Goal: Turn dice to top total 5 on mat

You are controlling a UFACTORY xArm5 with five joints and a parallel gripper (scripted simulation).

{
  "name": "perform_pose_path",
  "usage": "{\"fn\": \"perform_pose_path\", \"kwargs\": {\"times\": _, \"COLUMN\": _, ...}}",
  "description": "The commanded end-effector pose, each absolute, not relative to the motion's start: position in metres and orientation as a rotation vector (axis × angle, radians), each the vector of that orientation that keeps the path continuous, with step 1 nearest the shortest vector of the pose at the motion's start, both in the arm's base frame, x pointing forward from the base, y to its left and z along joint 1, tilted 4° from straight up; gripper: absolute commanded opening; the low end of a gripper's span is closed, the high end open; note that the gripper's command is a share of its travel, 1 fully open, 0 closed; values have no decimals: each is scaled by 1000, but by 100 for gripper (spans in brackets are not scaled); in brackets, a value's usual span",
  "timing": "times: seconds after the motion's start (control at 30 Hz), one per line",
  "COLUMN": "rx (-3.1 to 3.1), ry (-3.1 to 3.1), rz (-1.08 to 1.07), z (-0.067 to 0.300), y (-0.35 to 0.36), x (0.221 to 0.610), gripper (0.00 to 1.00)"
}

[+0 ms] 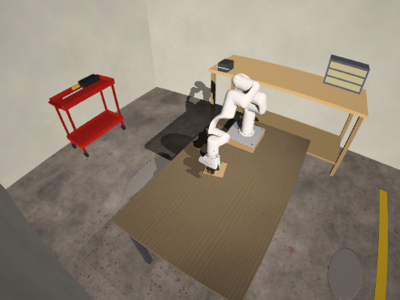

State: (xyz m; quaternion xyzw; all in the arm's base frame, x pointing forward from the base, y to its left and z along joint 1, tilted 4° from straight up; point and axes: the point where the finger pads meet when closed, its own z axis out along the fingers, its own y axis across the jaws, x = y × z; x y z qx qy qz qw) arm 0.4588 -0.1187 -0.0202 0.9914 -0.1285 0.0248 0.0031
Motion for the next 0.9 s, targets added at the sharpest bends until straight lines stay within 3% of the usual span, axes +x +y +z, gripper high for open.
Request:
{"fn": "perform_pose_path", "kwargs": {"times": 0.0, "rx": 3108, "ry": -403, "rz": 84, "z": -19, "y": -119, "x": 460, "gripper": 15}}
{"fn": "perform_pose_path", "kwargs": {"times": 0.6, "rx": 3108, "ry": -403, "rz": 84, "z": -19, "y": -119, "x": 460, "gripper": 15}}
{"fn": "perform_pose_path", "kwargs": {"times": 0.87, "rx": 3108, "ry": -403, "rz": 84, "z": -19, "y": -119, "x": 460, "gripper": 28}}
